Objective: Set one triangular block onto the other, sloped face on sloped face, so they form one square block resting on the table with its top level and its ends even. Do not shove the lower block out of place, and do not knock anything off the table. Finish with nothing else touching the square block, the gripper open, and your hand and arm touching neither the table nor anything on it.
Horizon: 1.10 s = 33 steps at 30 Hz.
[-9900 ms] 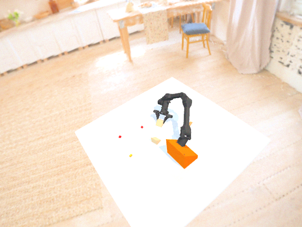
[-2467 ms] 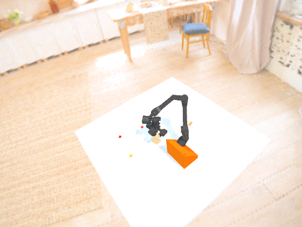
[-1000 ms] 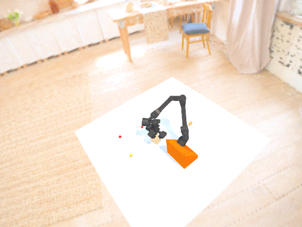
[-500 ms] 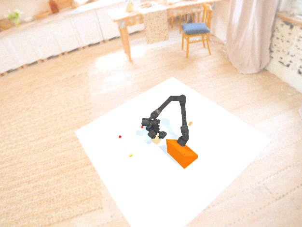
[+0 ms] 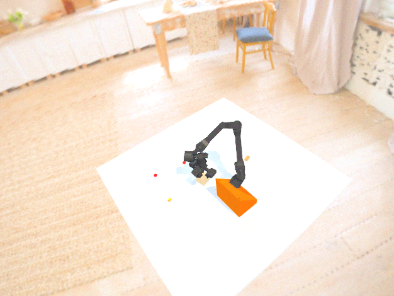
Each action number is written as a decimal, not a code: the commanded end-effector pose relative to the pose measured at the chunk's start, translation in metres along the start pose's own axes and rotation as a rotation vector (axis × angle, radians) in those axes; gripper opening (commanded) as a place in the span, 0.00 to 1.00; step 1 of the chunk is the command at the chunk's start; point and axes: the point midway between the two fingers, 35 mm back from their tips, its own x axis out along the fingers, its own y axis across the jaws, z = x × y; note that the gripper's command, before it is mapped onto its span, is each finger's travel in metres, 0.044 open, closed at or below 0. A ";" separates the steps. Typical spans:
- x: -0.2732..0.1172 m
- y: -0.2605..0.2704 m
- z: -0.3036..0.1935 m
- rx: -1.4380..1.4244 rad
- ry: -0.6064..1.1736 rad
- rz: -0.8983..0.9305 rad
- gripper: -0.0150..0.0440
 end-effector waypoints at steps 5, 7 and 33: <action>0.000 0.000 0.000 0.000 0.000 0.000 0.48; 0.000 0.000 0.000 0.000 0.000 0.000 0.57; -0.099 -0.002 0.002 -0.002 -0.005 0.000 1.00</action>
